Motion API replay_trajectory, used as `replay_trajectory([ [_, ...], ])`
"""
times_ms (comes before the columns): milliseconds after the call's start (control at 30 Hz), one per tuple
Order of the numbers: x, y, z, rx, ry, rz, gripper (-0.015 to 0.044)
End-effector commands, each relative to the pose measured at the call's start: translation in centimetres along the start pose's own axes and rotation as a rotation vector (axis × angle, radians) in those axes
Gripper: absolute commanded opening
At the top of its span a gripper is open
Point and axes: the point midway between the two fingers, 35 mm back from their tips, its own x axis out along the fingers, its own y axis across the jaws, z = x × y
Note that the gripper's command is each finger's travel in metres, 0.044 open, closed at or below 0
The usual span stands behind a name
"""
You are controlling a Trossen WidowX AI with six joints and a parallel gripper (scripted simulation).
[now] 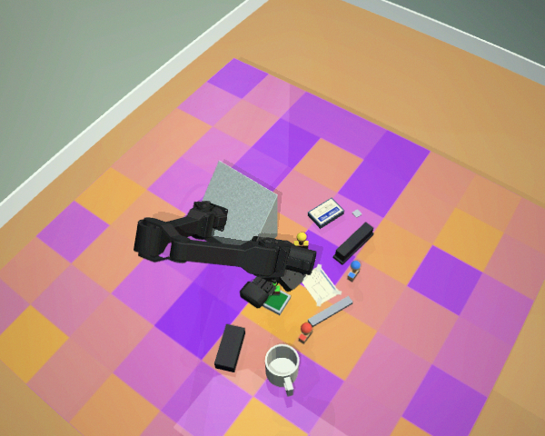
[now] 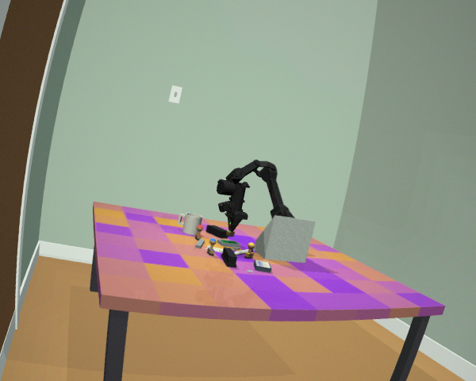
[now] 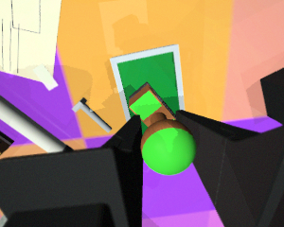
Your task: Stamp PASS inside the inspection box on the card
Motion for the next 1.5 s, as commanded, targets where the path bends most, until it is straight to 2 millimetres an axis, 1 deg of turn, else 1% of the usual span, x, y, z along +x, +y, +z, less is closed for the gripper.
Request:
replay_trajectory([
  [0,0.4,0.0,-0.2,-0.006,0.002,-0.006,0.0000],
  [1067,2.5,-0.2,-0.3,0.002,0.002,-0.008,0.0000],
  [1467,2.6,-0.2,-0.3,0.009,0.002,-0.009,0.0000],
])
